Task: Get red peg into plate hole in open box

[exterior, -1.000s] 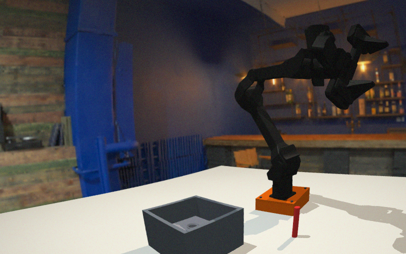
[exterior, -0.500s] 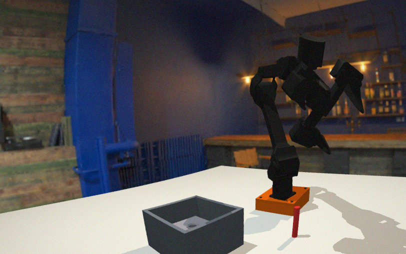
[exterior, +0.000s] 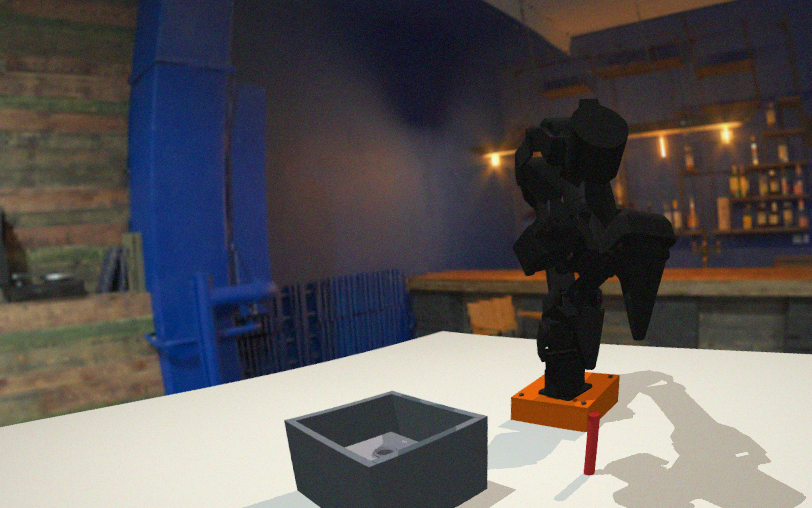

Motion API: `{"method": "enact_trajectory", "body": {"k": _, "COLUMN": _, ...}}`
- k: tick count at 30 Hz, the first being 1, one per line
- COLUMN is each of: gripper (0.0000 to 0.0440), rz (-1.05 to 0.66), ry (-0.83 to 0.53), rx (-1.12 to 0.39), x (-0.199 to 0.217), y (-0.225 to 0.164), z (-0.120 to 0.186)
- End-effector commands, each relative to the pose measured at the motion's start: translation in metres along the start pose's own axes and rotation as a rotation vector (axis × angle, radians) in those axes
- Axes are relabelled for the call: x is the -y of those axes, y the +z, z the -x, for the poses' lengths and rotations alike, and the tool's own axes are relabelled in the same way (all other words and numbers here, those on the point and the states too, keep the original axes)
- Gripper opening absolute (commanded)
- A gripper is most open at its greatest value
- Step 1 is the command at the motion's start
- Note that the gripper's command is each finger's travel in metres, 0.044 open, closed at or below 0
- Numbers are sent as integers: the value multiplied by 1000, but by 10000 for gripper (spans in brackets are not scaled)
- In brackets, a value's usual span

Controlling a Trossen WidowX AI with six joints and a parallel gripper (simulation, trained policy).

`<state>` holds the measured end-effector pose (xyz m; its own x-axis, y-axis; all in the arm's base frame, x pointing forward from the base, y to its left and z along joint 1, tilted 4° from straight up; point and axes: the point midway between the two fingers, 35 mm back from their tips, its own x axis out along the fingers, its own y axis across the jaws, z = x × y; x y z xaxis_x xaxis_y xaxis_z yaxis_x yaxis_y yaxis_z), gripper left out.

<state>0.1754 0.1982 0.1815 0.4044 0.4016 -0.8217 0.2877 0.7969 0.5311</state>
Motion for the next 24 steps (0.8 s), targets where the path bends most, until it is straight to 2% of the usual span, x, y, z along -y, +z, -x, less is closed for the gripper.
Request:
{"method": "enact_trajectory", "body": {"k": 1, "gripper": 440, "rz": -63, "ry": -94, "rx": -24, "x": 20, "y": -1, "z": -7}}
{"method": "enact_trajectory", "body": {"k": 12, "gripper": 440, "rz": -260, "ry": -355, "rx": -77, "x": 77, "y": -13, "z": -32}}
{"method": "enact_trajectory", "body": {"k": 24, "gripper": 440, "rz": -405, "ry": -415, "rx": -87, "x": 110, "y": -28, "z": -71}}
